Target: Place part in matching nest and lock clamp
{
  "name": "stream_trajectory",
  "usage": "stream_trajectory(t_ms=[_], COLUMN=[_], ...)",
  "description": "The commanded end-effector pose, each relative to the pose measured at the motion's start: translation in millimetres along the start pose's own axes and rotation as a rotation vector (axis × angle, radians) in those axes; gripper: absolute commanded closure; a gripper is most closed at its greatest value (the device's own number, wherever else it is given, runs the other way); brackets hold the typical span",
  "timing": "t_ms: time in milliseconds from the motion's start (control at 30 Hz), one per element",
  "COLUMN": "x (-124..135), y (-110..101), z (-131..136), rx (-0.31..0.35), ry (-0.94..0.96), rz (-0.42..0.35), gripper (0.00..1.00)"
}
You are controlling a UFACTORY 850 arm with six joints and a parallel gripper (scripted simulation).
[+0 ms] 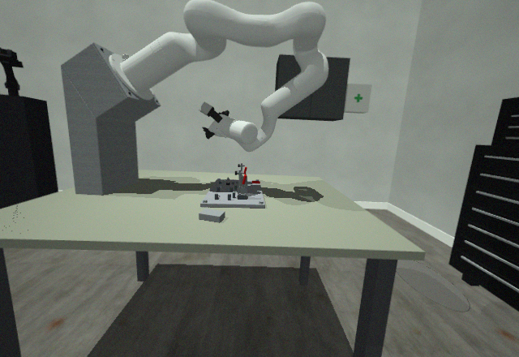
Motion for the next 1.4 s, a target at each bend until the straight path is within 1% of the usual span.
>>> stream_trajectory(t_ms=[0, 567, 667, 767, 833, 1033, 1133, 1167, 1267, 1300, 1333, 1367], x=[0, 0, 1, 7, 14, 27, 28, 33, 38, 38, 41, 43], y=[0, 0, 0, -2, -6, -15, -15, -20, -26, -26, -31, -33], z=[0, 0, 0, 0, 0, -3, -3, -4, -6, -6, -8, -9], rx=[0.001, 0.0, -0.004, -0.019, -0.035, -0.057, -0.057, -0.062, -0.063, -0.063, -0.062, -0.061], ry=[0.0, 0.0, 0.02, 0.093, 0.182, 0.373, 0.38, 0.462, 0.542, 0.55, 0.611, 0.641], rz=[0.0, 0.0, -0.014, -0.066, -0.131, -0.271, -0.276, -0.338, -0.399, -0.406, -0.453, -0.476], gripper=[0.0, 0.0, 0.0, 0.0, 0.0, 0.0, 0.0, 0.0, 0.0, 0.0, 0.0, 0.0])
Point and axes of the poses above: the point where the finger pads meet when closed, its own y axis out along the fingers, its own z axis across the jaws, x = y × z, the point moved 4 cm from there along -y, back along the fingers, and after that the axes turned 10 degrees about -y, right-handed, at the moved point
